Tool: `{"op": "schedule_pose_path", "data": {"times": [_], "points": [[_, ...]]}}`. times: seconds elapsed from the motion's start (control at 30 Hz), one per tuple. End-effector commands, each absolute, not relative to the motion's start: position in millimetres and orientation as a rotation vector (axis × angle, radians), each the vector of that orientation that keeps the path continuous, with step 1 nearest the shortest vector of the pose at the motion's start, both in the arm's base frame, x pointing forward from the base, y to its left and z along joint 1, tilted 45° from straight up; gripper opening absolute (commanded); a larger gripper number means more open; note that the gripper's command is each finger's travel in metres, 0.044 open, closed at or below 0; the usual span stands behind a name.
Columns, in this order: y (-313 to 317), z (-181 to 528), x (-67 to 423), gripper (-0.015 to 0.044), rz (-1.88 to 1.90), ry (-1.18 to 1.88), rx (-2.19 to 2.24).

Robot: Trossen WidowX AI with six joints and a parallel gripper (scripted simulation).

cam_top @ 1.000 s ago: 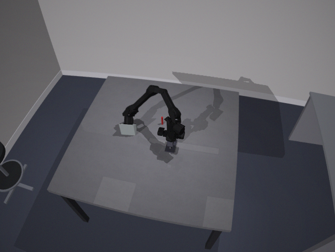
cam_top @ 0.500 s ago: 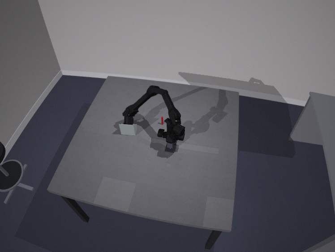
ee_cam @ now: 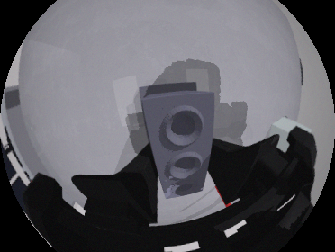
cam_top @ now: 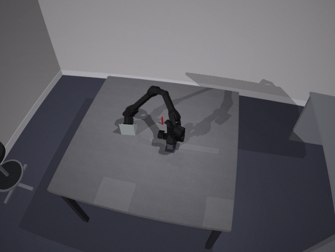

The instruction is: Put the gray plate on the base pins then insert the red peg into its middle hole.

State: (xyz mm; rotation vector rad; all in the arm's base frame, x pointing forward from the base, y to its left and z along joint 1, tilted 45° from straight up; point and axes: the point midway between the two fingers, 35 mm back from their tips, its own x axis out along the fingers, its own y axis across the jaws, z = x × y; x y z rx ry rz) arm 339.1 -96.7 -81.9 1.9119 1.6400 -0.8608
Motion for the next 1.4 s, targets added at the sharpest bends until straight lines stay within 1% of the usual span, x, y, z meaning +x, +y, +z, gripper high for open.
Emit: {"op": "schedule_pose_path", "data": {"times": [0.0, 0.43, 1.0, 1.17, 1.37], "points": [[-88, -90, 336, 0.0000, -0.870, 1.656, 1.922], [-90, -88, 339, 0.0000, -0.861, 1.645, 1.911], [-90, -88, 339, 0.0440, -0.861, 1.645, 1.911], [-92, -86, 339, 0.0440, -0.862, 1.645, 1.911], [-156, -25, 335, 0.0440, -0.874, 1.650, 1.916]]}}
